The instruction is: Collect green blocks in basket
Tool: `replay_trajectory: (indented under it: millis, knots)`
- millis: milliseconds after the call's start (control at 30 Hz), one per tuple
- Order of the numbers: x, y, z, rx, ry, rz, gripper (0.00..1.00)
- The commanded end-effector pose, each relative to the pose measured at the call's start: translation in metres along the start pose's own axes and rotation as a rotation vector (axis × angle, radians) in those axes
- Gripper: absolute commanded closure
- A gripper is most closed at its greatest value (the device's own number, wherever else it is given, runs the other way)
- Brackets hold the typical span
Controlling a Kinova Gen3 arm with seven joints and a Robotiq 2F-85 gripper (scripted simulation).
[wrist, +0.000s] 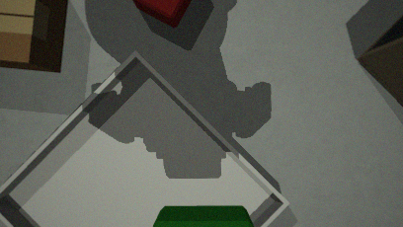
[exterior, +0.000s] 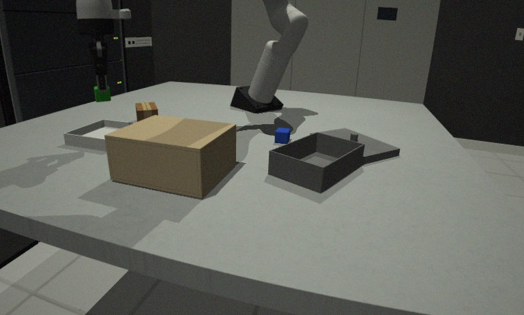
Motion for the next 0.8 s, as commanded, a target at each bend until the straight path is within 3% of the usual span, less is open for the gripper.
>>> replay_trajectory:
  millis: [0, 767]
  knots:
    - [0.008, 0.001, 0.001, -0.004, -0.003, 0.005, 0.90]
    - [0.052, 0.000, 0.001, -0.001, -0.005, 0.002, 0.90]
Point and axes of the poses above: the point where the finger pads meet when closed, its own x axis out along the fingers, its own y axis across the jaws, z = x × y, the point moved 4 cm from there along -x, back along the fingers, and after that the axes turned 12 degrees about x, right-handed, at the moved point
